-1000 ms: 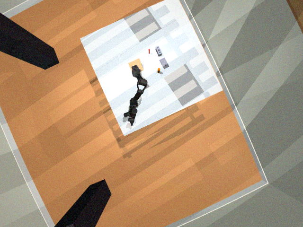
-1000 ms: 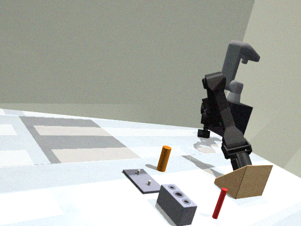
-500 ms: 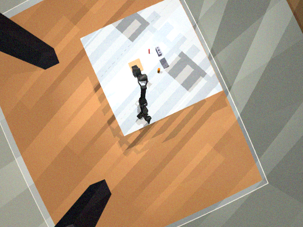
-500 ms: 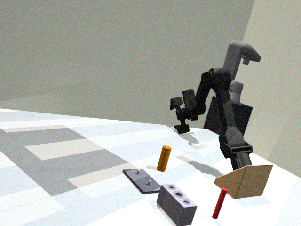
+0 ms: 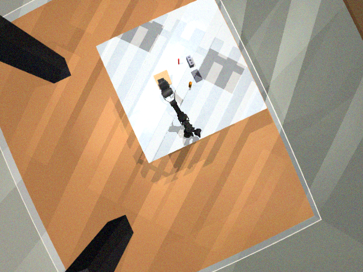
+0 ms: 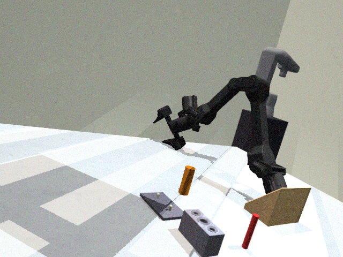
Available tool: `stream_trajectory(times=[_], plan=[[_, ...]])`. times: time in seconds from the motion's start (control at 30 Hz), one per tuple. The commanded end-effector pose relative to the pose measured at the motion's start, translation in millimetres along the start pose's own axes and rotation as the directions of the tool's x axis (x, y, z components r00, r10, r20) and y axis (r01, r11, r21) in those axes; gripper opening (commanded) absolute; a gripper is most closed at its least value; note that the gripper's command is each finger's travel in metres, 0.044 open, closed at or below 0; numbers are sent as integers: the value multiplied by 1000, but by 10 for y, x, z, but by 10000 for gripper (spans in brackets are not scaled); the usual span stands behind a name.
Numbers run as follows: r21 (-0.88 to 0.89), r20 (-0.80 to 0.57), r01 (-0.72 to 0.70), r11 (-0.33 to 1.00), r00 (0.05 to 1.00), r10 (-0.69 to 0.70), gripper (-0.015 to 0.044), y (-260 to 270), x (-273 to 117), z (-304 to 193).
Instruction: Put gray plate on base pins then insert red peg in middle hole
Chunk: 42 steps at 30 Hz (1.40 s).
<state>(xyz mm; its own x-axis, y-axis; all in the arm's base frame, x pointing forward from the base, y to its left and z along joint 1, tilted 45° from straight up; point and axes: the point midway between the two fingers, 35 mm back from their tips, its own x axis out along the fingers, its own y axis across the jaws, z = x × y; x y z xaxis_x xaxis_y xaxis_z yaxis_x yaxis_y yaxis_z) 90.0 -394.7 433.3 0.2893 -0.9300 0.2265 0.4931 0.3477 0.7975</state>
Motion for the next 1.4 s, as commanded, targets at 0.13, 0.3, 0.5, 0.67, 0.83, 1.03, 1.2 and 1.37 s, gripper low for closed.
stream_trajectory(times=[0.13,0.3,0.5,0.67,0.83,1.03,1.2,1.37], plan=[[-109,-216,-56,992,976,31,440,401,37,-869],[-165,-352,-88,982,936,24,440,561,-31,-1419],[-268,-536,-135,954,844,-31,440,710,-230,-2230],[-352,-655,-209,912,751,-80,440,814,-498,-2808],[-444,-774,-382,810,619,-133,440,855,-894,-3457],[-491,-834,-514,703,511,-209,440,822,-1267,-3918],[-510,-858,-691,512,365,-362,440,688,-1912,-4478],[-436,-822,-858,270,257,-508,440,528,-2590,-4850]])
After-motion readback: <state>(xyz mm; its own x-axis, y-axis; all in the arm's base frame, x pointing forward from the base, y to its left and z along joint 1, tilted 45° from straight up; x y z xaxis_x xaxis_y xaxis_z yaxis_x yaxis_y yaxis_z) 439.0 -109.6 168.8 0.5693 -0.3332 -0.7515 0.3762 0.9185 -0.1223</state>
